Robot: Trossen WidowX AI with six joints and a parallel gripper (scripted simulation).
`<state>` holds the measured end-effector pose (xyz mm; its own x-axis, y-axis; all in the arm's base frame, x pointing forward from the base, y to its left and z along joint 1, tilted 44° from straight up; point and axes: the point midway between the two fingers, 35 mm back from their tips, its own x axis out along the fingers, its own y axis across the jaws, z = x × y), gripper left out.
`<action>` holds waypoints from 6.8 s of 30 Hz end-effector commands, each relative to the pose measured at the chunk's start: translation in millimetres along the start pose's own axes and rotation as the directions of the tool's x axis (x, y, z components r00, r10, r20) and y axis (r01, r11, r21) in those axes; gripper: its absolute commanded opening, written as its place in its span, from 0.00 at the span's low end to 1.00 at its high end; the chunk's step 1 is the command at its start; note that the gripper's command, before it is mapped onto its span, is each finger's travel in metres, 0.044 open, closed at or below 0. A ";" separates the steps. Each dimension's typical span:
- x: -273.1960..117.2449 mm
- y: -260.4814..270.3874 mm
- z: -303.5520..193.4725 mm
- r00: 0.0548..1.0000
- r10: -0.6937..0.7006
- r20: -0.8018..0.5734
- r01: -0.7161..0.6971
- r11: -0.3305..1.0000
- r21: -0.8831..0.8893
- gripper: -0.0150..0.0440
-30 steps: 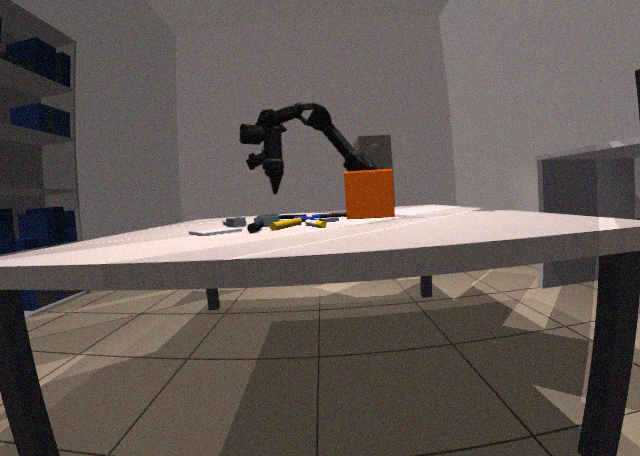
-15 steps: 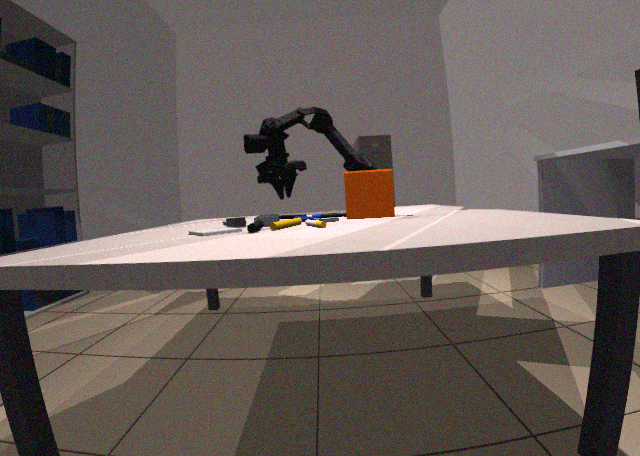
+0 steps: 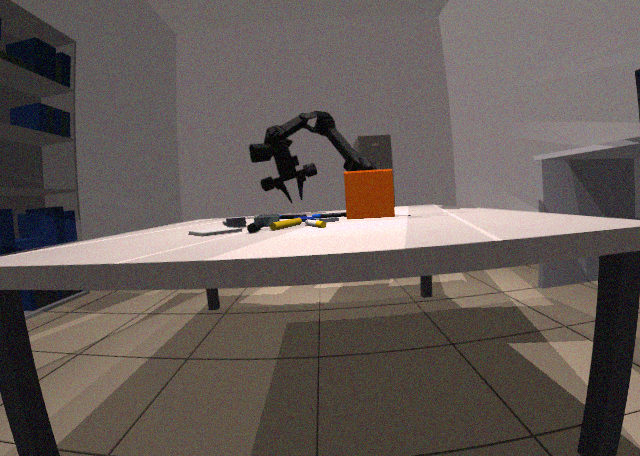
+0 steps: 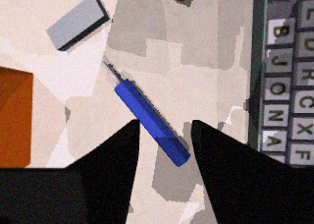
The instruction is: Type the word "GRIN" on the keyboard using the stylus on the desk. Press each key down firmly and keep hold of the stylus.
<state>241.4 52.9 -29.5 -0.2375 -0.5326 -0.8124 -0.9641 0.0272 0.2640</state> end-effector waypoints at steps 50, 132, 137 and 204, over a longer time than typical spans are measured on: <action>34.7 23.6 -15.2 0.982 0.108 0.153 0.029 0.721 -0.692 0.51; 22.4 25.7 -11.8 0.982 0.106 0.158 0.029 0.737 -0.675 0.25; 18.8 21.4 -11.4 0.976 0.106 0.192 0.012 0.849 -0.529 0.25; -42.8 -42.1 -31.5 0.790 0.002 0.613 -0.550 -0.437 0.711 0.25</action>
<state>291.5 46.8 6.7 -0.2729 0.0709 -0.9594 0.3570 0.9336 -0.0325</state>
